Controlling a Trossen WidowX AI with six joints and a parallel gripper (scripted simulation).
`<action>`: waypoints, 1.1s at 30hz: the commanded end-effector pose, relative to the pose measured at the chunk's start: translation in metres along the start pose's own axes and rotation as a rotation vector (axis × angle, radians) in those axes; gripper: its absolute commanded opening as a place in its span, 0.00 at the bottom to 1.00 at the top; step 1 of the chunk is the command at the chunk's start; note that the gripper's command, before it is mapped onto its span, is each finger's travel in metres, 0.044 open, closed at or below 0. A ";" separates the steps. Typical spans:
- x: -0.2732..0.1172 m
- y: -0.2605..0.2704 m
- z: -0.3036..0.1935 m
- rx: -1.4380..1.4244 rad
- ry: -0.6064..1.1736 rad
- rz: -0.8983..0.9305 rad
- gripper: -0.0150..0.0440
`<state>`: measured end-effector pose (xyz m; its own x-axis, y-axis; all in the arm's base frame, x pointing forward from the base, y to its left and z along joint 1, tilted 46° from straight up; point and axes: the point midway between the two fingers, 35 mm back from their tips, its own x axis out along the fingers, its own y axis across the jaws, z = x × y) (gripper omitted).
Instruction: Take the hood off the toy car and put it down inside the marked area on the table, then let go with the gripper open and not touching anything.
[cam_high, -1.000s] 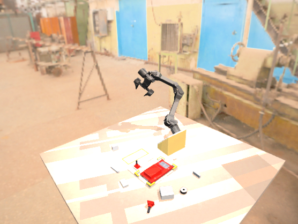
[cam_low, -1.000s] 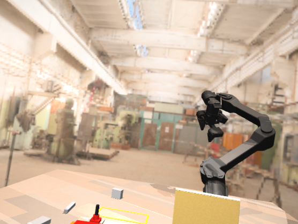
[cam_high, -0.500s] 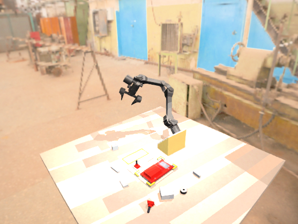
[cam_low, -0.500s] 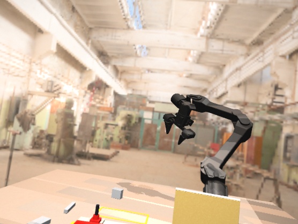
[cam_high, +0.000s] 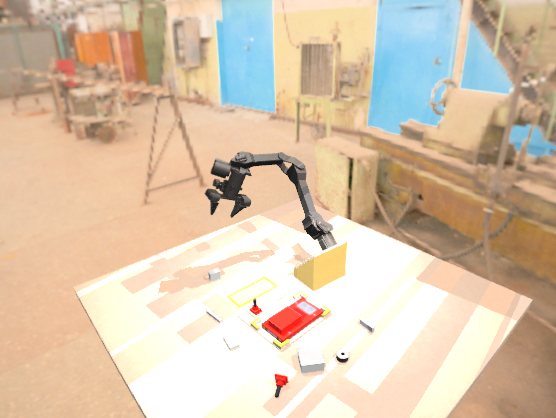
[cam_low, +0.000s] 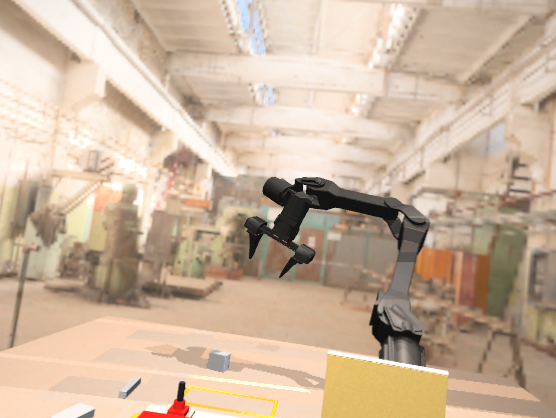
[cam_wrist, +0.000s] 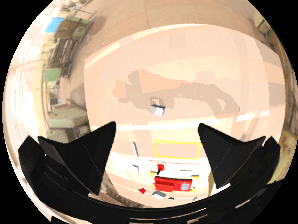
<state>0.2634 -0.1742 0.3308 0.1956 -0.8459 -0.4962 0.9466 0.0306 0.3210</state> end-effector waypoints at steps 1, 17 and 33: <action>0.011 0.016 -0.034 -0.134 0.054 -0.010 1.00; 0.051 0.047 -0.293 -1.068 0.330 -0.052 1.00; 0.061 -0.040 -0.459 -1.718 0.480 -0.141 1.00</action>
<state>0.3499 0.0189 -0.0865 -0.1556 -0.6938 -0.7032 0.0694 0.7024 -0.7084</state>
